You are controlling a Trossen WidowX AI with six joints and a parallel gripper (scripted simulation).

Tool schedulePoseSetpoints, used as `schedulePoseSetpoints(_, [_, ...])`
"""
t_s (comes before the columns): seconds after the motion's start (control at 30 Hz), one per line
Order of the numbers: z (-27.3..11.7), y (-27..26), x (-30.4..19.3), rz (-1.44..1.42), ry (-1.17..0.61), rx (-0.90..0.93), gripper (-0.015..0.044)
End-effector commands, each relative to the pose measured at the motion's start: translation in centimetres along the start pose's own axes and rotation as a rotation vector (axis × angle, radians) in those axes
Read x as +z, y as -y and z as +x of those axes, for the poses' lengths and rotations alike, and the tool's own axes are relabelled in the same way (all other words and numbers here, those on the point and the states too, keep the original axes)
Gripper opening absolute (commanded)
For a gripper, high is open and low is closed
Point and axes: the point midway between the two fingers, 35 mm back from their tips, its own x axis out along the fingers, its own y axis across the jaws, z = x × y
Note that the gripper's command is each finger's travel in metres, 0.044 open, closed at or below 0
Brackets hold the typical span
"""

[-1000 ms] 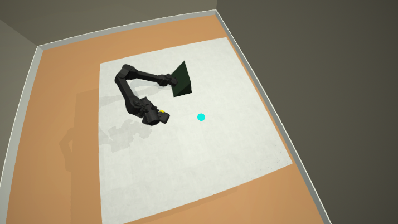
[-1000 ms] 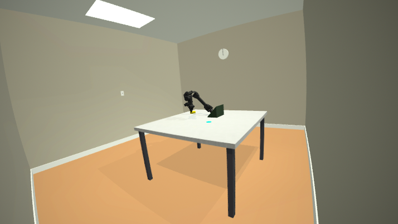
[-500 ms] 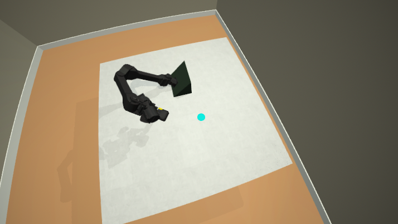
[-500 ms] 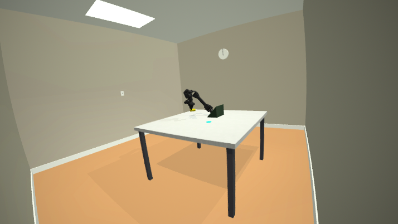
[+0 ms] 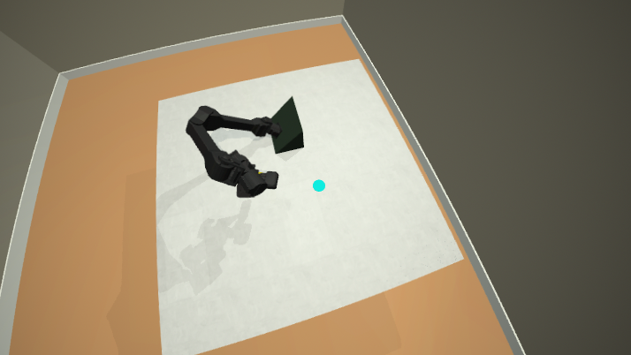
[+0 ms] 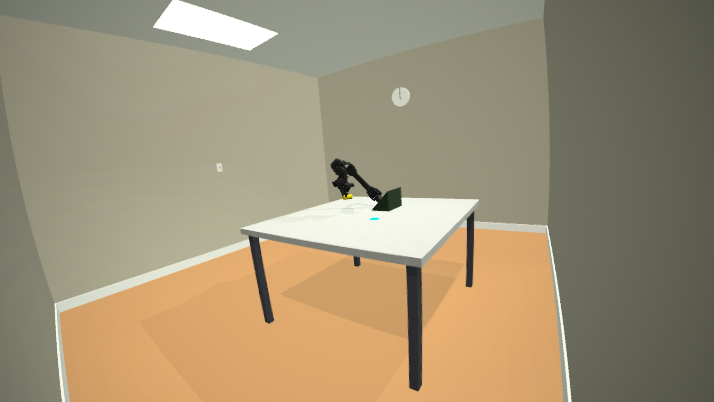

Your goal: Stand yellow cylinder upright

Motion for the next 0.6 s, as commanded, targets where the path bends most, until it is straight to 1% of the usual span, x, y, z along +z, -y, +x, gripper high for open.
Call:
schedulePoseSetpoints(0.0, [0.0, -1.3, 0.2, -0.073, -0.009, 0.002, 0.0105])
schedulePoseSetpoints(0.57, [-0.6, -6.5, 0.1, -0.377, -0.011, 0.018, 0.0105])
